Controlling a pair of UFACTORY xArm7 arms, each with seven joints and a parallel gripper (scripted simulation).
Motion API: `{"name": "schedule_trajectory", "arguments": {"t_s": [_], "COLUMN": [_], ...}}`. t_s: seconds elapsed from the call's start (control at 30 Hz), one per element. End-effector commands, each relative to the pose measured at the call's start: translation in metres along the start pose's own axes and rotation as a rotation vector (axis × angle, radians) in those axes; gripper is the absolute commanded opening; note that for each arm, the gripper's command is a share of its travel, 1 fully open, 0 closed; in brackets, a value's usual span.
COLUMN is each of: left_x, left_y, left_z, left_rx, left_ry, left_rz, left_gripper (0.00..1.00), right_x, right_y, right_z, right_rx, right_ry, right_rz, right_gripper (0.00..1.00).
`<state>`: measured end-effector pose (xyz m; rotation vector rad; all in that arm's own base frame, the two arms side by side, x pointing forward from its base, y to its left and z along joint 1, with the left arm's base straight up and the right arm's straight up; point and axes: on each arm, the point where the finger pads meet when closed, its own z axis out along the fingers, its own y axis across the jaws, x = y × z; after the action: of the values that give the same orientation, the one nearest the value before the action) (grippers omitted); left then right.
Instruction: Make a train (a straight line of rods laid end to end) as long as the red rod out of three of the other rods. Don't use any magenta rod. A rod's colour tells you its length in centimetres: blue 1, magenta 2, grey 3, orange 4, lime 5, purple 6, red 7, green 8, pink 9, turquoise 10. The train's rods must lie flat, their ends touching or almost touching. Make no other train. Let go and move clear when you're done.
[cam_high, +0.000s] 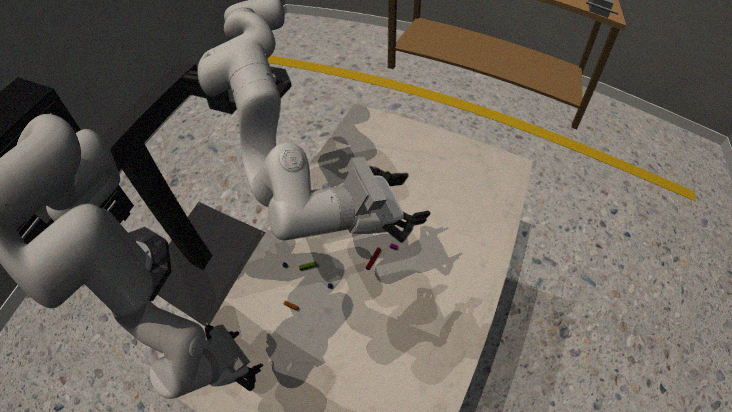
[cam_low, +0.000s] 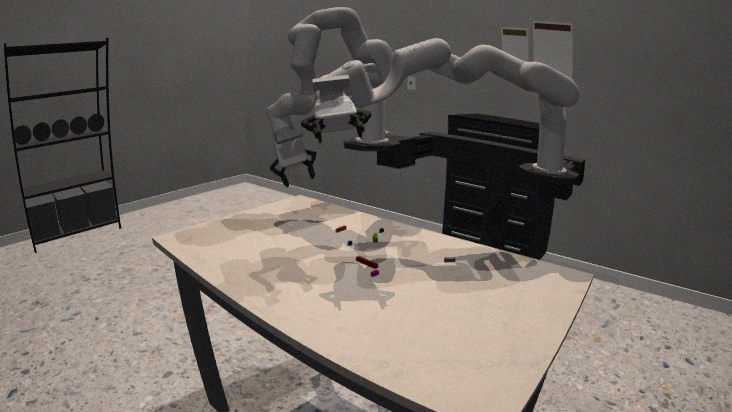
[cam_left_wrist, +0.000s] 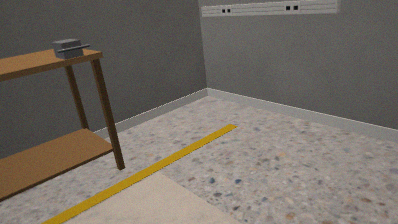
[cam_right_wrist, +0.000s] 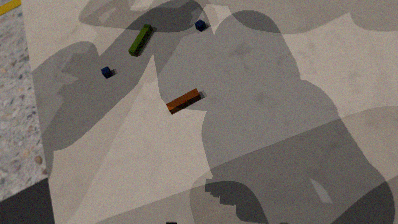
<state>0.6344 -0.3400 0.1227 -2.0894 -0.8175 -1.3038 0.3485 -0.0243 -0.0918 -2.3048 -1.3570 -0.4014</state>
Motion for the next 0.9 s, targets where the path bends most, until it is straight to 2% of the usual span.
{"name": "schedule_trajectory", "arguments": {"t_s": [0.0, 0.63, 0.77, 0.87], "left_x": [0.004, 0.004, 0.007, 0.011], "left_y": [0.001, 0.001, -0.002, -0.006], "left_z": [-0.002, -0.001, 0.004, 0.014], "left_rx": [-0.003, -0.002, 0.006, 0.022], "left_ry": [0.0, 0.0, -0.006, -0.017], "left_rz": [-0.006, -0.006, -0.003, 0.001], "left_gripper": [1.0, 1.0, 1.0, 1.0], "right_x": [0.001, 0.002, 0.013, 0.034], "right_y": [0.001, 0.003, 0.015, 0.032], "right_z": [-0.001, -0.001, 0.003, 0.009], "right_rx": [-0.003, -0.008, -0.053, -0.128], "right_ry": [0.001, 0.0, -0.007, -0.013], "right_rz": [-0.001, 0.004, 0.055, 0.146], "right_gripper": [1.0, 1.0, 1.0, 1.0]}}
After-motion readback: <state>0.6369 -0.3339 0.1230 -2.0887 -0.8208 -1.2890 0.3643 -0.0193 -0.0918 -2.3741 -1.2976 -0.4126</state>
